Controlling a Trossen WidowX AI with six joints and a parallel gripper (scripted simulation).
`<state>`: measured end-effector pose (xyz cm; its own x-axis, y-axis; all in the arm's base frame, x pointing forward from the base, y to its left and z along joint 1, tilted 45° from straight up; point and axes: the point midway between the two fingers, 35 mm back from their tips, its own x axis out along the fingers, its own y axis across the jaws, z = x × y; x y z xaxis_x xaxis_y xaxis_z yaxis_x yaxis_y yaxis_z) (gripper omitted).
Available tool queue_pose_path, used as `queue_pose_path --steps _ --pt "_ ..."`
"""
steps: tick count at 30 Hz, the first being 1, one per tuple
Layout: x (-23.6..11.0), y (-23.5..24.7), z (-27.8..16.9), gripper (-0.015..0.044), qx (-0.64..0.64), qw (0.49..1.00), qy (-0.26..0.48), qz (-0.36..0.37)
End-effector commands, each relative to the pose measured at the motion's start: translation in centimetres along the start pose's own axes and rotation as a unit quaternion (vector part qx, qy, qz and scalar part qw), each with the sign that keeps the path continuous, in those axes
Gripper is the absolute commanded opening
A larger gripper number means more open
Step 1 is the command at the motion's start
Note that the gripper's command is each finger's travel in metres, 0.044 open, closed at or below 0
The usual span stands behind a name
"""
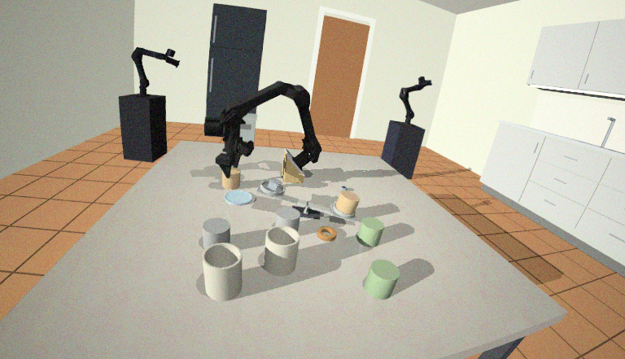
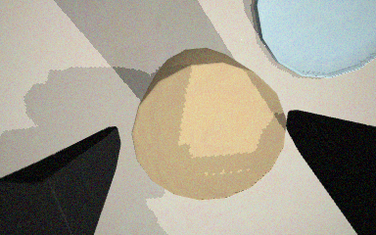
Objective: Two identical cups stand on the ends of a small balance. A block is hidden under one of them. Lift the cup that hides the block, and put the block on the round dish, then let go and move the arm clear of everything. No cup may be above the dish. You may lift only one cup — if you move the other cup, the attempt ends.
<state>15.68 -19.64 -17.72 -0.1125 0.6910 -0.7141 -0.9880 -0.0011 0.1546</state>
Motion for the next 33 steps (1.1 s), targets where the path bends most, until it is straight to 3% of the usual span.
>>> queue_pose_path --steps 1,4,11,16,25,33 --pt "-2.6 -0.1 -0.2 0.0440 -0.002 1.000 0.010 -0.007" --pt "-2.6 -0.1 -0.2 0.0440 -0.002 1.000 0.010 -0.007" --pt "-3.3 -1.0 0.2 0.0260 0.026 0.999 0.026 -0.015" --pt "-5.1 -4.4 4.0 0.0260 0.024 0.999 0.027 -0.017" --pt "-7.5 -11.6 17.9 0.0260 0.007 1.000 0.005 -0.009" --pt "-7.6 -11.9 19.0 0.0260 0.005 1.000 0.002 -0.008"
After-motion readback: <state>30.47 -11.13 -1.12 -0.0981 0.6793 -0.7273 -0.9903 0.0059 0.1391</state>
